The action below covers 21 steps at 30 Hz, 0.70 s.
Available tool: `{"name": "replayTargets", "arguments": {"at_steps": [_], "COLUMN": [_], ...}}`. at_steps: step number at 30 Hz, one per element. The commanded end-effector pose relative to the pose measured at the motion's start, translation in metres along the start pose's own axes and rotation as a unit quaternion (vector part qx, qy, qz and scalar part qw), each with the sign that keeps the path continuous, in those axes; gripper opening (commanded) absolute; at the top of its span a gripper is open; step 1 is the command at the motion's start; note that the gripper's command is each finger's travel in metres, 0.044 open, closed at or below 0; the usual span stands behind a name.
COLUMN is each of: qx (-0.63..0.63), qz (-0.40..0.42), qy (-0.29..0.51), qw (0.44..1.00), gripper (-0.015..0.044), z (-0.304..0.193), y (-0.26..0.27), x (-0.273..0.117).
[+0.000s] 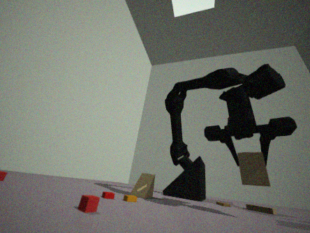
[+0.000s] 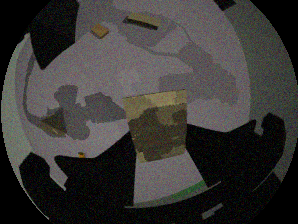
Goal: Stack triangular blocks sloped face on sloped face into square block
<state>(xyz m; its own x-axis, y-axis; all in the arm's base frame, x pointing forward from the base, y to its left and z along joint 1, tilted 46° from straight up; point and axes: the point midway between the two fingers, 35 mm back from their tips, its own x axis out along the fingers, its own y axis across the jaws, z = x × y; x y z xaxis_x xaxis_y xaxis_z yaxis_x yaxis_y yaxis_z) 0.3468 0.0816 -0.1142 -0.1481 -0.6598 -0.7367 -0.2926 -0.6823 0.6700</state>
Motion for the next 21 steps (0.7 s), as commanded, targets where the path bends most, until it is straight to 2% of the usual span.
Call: {"name": "replayTargets", "arguments": {"at_steps": [1, 4, 11, 21], "qx": [-0.078, -0.117, -0.120, -0.121], "qz": [0.010, 0.016, 0.017, 0.013], "qy": [0.013, 0.017, 0.017, 0.017], "qw": [0.997, 0.993, 0.993, 0.992], "gripper": [0.0000, 0.0000, 0.0000, 0.0000], "z": [-0.001, -0.001, -0.001, -0.024], "y": [-0.002, -0.002, -0.002, 0.035], "x": [-0.003, -0.004, -0.004, -0.021]}}
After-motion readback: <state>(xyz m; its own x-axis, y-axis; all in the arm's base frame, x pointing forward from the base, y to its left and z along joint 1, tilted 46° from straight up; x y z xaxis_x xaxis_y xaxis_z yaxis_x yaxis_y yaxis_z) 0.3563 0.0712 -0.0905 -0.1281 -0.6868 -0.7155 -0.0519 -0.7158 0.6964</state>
